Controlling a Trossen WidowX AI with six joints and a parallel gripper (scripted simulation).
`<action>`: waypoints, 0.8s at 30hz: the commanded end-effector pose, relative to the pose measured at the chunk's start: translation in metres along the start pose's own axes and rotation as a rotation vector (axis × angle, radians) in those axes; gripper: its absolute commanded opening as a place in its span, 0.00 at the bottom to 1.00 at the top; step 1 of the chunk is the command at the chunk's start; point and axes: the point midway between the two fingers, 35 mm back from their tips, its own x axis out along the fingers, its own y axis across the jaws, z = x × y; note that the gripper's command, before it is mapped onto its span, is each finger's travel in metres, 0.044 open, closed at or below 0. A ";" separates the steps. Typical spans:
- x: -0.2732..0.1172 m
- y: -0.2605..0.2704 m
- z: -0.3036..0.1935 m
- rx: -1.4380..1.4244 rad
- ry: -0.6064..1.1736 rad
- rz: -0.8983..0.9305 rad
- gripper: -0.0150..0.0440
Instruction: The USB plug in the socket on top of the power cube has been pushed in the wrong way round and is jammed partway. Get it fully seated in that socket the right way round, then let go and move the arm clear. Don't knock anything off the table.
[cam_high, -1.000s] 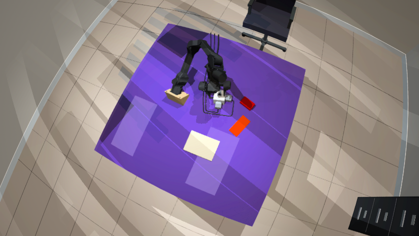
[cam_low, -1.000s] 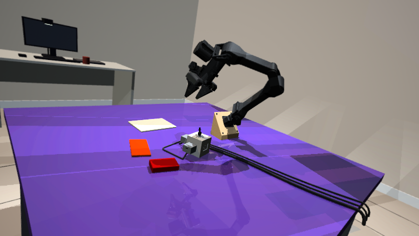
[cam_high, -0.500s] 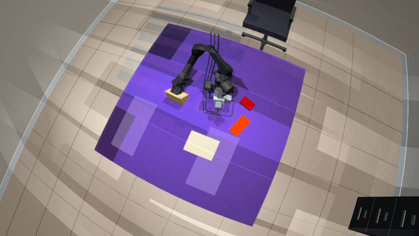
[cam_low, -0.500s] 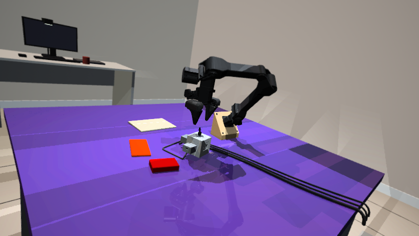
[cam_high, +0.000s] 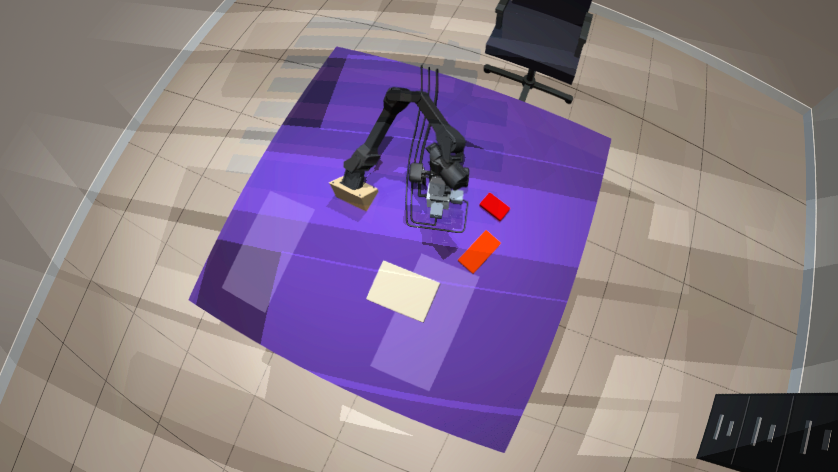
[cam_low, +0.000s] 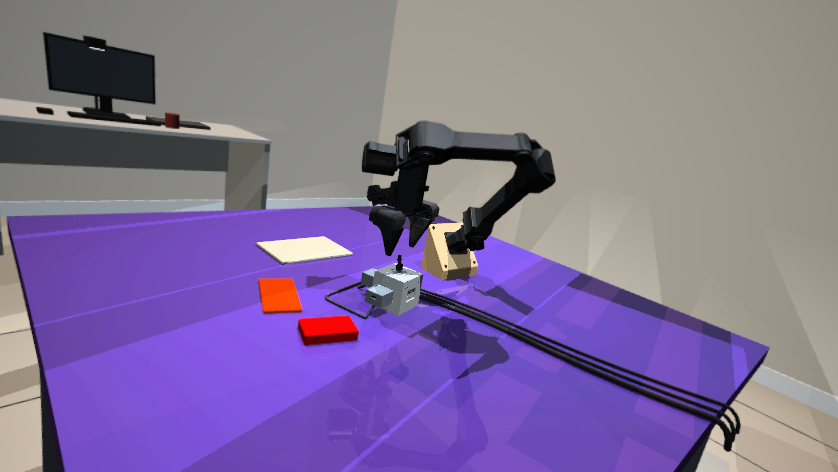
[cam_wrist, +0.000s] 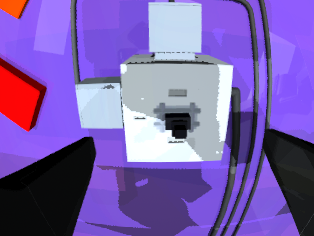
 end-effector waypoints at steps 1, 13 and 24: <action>0.004 0.000 0.000 0.005 0.003 0.003 1.00; 0.016 0.000 -0.001 0.005 0.004 0.004 1.00; 0.014 0.000 0.000 0.000 0.001 0.000 0.60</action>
